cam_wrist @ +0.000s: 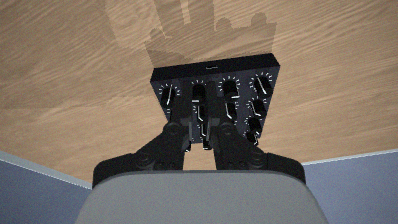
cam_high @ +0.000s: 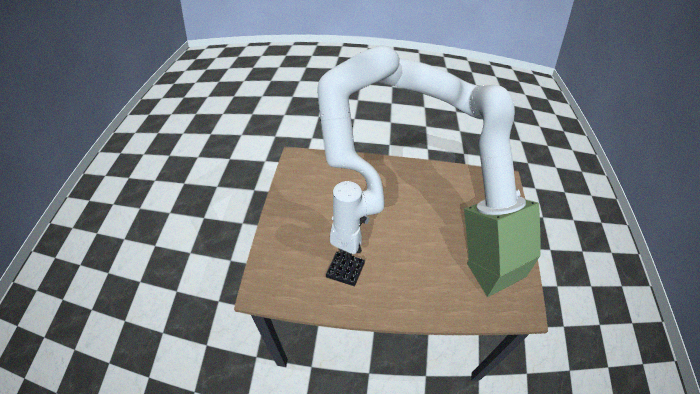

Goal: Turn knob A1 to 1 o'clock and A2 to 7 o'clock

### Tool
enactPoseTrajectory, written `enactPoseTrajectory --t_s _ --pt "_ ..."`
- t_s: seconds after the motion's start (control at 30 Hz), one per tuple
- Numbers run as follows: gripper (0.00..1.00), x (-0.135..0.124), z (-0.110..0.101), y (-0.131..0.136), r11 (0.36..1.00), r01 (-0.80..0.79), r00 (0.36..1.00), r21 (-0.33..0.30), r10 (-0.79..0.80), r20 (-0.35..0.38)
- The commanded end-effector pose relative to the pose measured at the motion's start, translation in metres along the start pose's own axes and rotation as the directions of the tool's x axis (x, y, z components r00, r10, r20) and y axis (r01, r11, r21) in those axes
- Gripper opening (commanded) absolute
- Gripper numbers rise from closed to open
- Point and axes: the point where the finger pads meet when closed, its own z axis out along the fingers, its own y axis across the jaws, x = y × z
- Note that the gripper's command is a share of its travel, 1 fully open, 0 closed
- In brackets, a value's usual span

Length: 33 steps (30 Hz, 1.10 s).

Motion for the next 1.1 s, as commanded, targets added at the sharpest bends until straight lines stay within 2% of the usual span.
enactPoseTrajectory --t_s 0.0,0.5,1.07 --pt "0.08 -0.0005 -0.0006 -0.0006 0.998 0.070 0.998 -0.004 -0.070 -0.003" --pt "0.08 -0.0005 -0.0006 -0.0006 0.983 0.182 0.983 -0.004 -0.182 -0.002" --pt "0.08 -0.0005 -0.0006 -0.0006 0.979 0.202 0.979 -0.004 -0.202 -0.002"
